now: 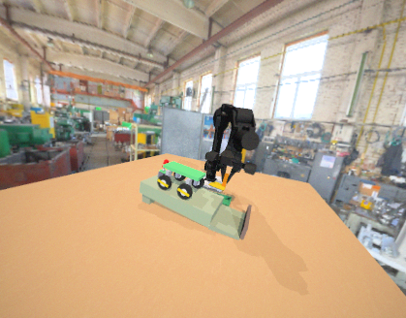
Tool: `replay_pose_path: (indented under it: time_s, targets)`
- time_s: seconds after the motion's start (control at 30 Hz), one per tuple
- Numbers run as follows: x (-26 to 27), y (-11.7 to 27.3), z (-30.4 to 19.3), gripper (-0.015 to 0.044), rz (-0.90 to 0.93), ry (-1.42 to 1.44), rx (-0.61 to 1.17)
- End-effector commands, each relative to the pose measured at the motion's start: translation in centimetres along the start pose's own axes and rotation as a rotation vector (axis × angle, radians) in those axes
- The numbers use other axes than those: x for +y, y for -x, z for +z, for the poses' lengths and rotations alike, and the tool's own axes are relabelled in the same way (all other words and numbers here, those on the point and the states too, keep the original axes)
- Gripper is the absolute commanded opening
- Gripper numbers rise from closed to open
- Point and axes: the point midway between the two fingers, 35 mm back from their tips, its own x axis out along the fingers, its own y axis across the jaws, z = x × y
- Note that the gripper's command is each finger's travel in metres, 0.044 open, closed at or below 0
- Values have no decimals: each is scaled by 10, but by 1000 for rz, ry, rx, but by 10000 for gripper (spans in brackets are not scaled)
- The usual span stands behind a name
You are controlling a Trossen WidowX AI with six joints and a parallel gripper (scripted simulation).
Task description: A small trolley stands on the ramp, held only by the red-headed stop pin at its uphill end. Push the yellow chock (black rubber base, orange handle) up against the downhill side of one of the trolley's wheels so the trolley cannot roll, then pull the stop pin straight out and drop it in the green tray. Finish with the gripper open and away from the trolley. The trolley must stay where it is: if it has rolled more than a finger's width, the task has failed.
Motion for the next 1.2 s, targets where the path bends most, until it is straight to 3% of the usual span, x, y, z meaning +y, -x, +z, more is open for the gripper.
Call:
replay_pose_path:
  time_s: [0.0, 0.37, 1.17]
  targets:
    - [-1, -11, 0, 0, -4, 3, -2]
    - [-2, -36, 1, 0, -4, 3, -2]
    - [-19, -37, 0, 0, -6, 3, -2]
